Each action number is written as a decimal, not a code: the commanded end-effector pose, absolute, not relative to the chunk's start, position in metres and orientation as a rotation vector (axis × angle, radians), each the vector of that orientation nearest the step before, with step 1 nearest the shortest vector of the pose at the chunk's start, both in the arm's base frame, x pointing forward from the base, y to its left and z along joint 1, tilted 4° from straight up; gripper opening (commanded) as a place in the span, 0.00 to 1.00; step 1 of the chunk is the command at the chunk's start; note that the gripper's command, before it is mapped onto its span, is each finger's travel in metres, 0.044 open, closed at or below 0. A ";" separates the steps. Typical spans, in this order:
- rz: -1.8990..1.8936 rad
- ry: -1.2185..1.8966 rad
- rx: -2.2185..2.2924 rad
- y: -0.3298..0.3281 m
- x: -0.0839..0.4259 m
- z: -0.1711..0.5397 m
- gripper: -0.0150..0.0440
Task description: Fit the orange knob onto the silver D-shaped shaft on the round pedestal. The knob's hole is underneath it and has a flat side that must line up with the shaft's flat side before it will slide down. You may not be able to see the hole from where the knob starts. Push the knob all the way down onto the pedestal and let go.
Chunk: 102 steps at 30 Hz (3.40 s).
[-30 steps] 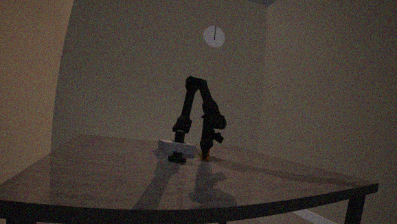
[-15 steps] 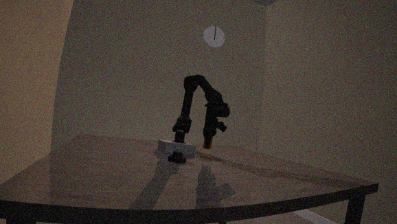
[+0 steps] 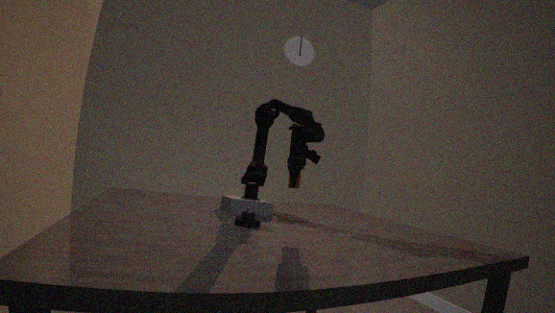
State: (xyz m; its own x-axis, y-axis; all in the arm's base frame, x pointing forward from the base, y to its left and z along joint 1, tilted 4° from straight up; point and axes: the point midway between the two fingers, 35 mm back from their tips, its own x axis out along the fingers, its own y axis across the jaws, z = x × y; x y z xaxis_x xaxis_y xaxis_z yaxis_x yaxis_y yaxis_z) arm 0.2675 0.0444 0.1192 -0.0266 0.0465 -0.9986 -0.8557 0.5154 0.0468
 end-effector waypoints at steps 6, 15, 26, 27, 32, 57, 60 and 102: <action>0.789 1.382 -0.802 0.046 0.267 0.128 0.25; 0.637 1.282 -0.924 0.051 0.267 0.147 0.25; 0.450 1.150 -1.057 0.057 0.266 0.171 0.25; 0.433 1.137 -1.069 0.058 0.266 0.173 0.25; 0.347 1.074 -1.124 0.061 0.266 0.184 0.25; 0.067 0.852 -1.285 0.068 0.265 0.213 0.25; 0.047 0.836 -1.296 0.069 0.265 0.212 0.25; 0.156 0.924 -1.239 0.068 0.268 0.194 0.25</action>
State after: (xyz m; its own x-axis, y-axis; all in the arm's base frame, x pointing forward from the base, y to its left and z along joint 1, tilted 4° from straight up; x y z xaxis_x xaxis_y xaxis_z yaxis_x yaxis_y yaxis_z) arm 0.2655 0.0683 0.1971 0.6657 -0.3807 -0.6419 -0.5397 0.3485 -0.7664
